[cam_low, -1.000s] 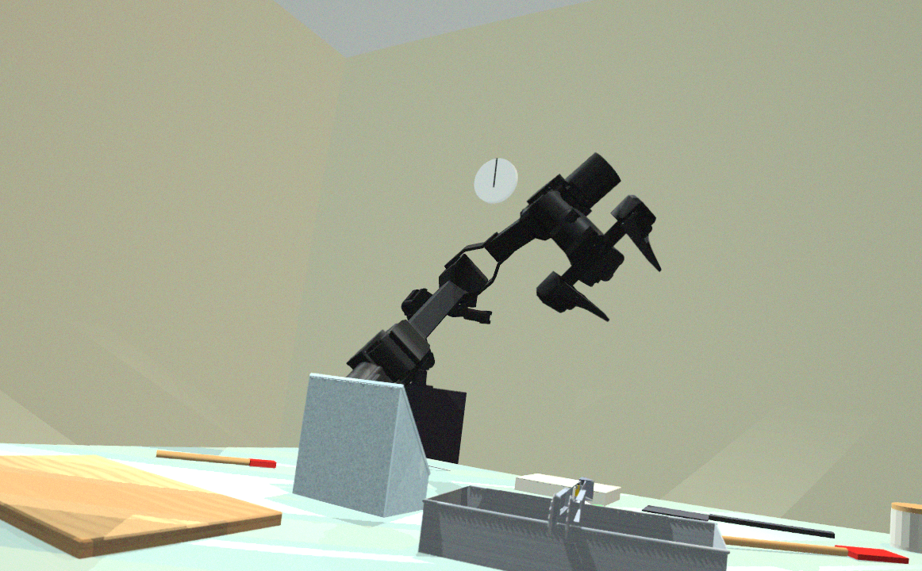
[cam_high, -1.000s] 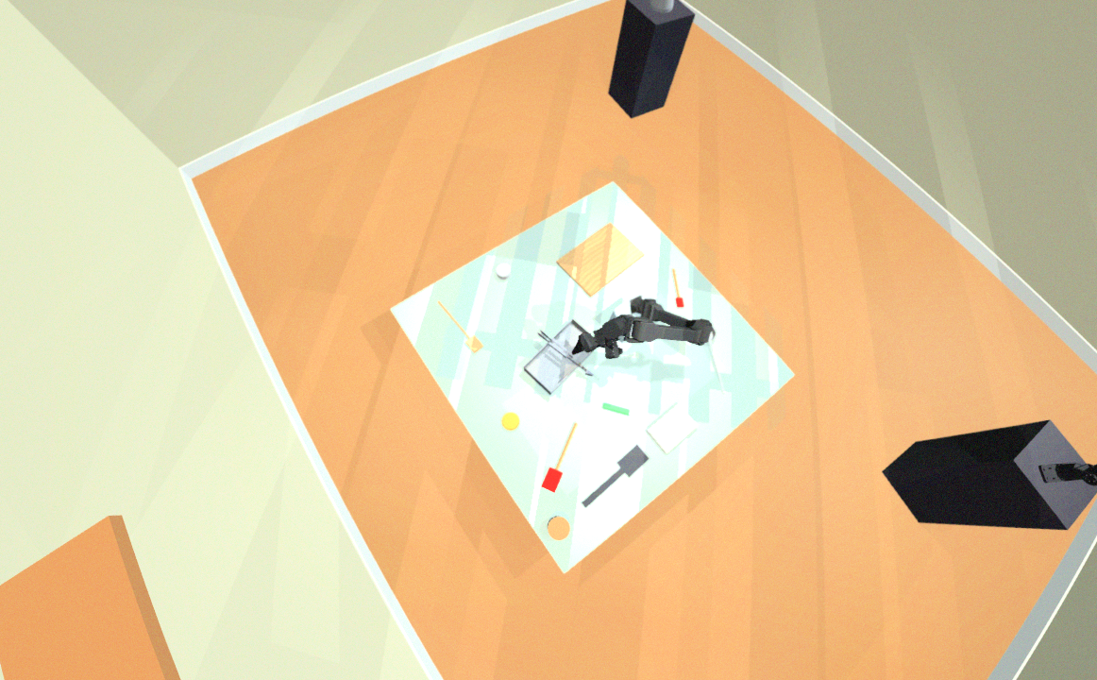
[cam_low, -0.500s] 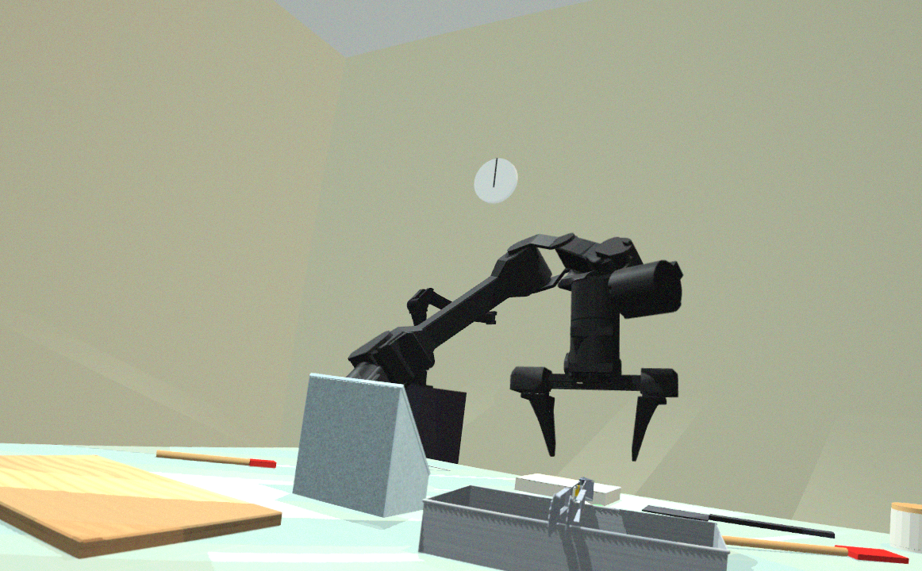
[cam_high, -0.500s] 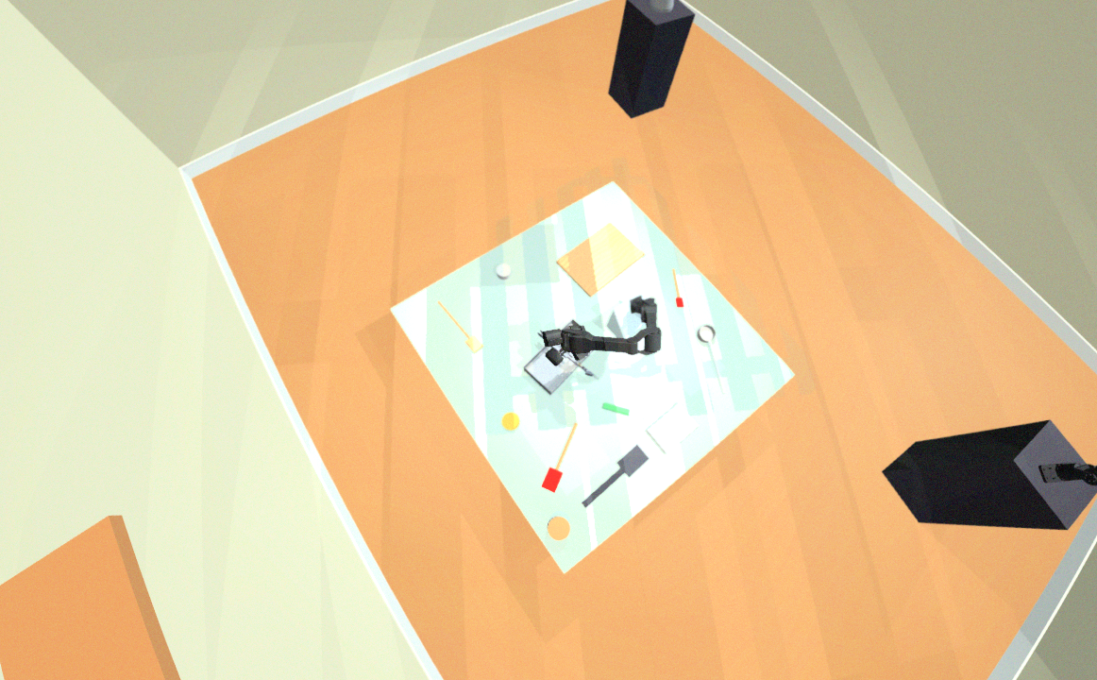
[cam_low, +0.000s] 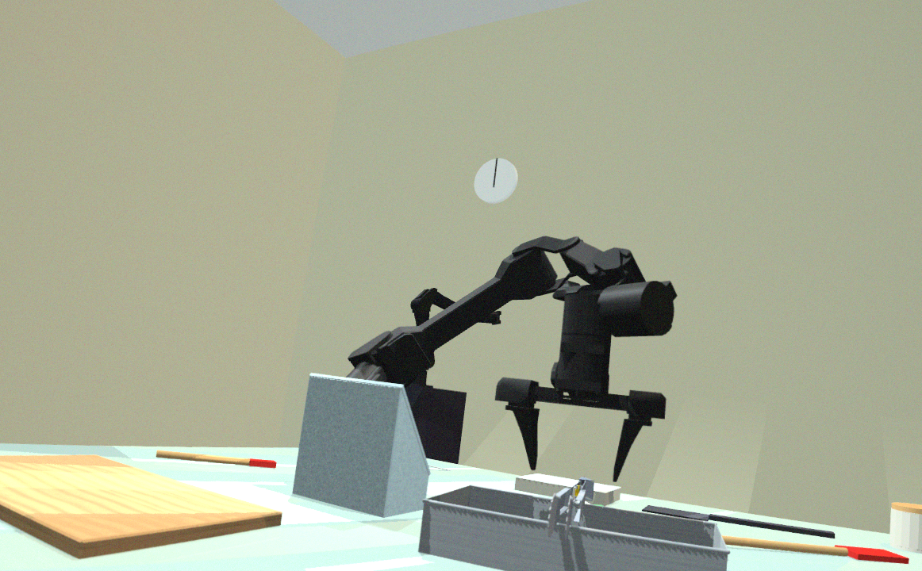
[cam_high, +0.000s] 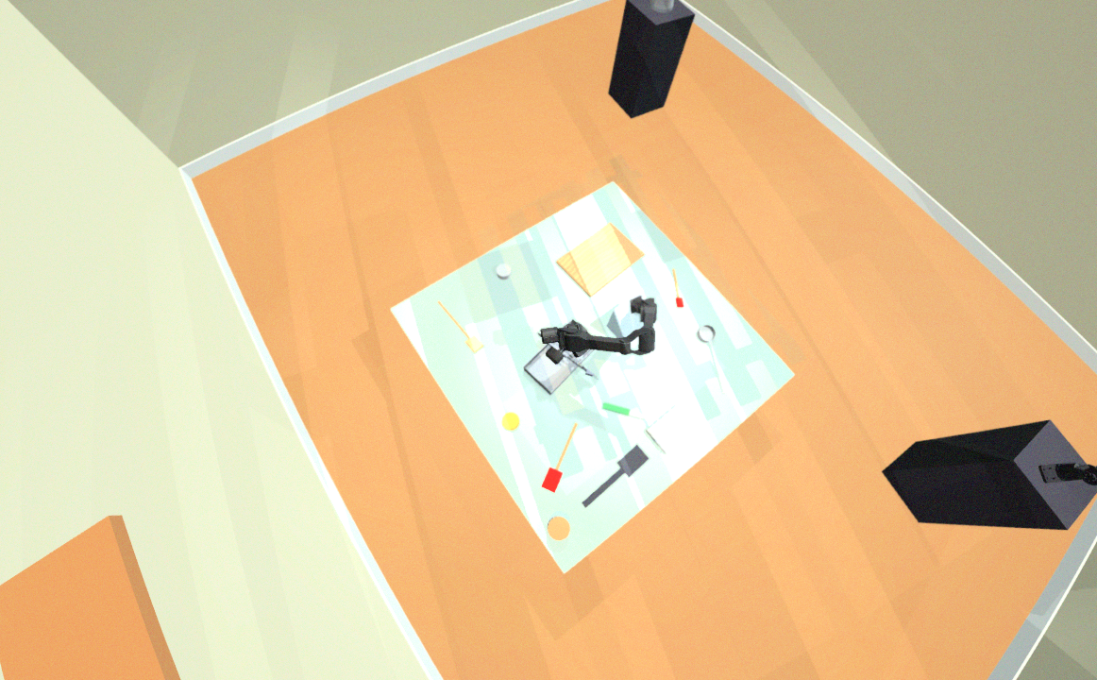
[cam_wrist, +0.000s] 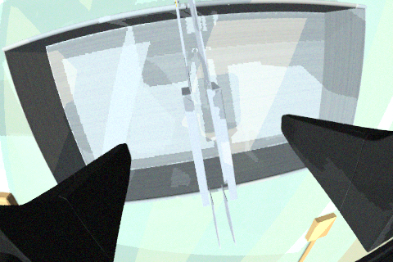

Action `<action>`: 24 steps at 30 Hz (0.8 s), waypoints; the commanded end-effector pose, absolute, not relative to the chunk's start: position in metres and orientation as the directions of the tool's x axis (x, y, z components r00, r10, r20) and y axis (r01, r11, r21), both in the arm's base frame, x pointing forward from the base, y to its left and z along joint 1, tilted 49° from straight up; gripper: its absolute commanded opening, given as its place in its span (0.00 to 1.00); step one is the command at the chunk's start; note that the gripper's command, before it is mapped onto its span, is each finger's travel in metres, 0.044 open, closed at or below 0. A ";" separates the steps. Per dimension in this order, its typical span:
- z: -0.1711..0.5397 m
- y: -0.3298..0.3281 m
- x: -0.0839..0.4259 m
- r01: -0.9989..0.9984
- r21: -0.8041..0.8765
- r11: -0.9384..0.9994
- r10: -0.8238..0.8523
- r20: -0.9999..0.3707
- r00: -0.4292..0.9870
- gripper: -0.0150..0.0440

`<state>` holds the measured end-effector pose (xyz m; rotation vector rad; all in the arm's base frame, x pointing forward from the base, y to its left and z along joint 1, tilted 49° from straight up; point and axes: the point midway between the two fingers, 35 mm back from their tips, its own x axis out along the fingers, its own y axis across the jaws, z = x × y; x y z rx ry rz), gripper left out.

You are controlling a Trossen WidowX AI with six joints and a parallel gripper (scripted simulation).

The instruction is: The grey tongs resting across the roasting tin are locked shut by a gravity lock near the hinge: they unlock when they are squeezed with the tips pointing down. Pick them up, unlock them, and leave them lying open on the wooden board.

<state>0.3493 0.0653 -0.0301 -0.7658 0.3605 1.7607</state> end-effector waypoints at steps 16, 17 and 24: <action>-0.047 0.080 0.346 -0.934 -0.138 -0.331 0.733 -0.660 -0.162 1.00; -0.048 0.081 0.346 -0.934 -0.138 -0.331 0.733 -0.660 -0.162 1.00; -0.056 0.090 0.344 -0.934 -0.138 -0.331 0.734 -0.660 -0.162 1.00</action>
